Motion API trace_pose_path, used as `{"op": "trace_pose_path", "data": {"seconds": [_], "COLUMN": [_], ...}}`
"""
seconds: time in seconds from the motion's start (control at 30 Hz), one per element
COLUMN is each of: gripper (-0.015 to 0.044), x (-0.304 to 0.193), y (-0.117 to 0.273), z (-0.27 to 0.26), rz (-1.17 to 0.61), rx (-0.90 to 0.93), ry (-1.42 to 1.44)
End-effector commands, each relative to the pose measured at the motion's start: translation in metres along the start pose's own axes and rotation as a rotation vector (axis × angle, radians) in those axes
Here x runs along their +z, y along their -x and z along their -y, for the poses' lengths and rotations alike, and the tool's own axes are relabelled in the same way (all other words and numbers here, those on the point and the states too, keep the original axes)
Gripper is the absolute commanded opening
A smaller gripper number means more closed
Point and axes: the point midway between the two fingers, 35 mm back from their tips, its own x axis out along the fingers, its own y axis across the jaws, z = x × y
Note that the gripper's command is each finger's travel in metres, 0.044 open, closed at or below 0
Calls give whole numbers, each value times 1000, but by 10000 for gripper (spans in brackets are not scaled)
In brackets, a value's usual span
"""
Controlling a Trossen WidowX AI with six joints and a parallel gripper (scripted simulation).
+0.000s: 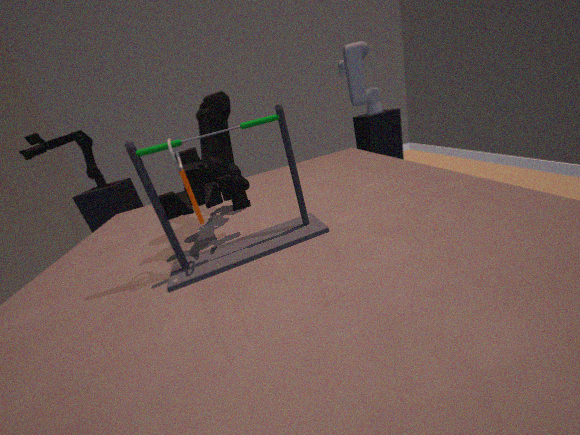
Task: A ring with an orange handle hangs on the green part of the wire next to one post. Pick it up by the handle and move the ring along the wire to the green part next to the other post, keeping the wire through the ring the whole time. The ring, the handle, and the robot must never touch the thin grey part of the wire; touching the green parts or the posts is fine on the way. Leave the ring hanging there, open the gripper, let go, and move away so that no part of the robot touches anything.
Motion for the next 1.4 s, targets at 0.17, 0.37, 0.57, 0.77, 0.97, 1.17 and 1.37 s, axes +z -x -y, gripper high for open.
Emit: {"op": "trace_pose_path", "data": {"seconds": [0.17,0.37,0.57,0.77,0.97,1.17,1.37], "gripper": [160,160,160,160,160,160,160], "x": [4,4,4,3,3,1,1], "y": [-14,-23,-33,-42,-52,-60,-61], "z": [2,3,3,2,1,0,0], "rz": [6,7,8,9,10,11,12], "rx": [-2,-2,-2,-2,-2,-2,-2], "ry": [5,5,4,4,4,4,4]}}
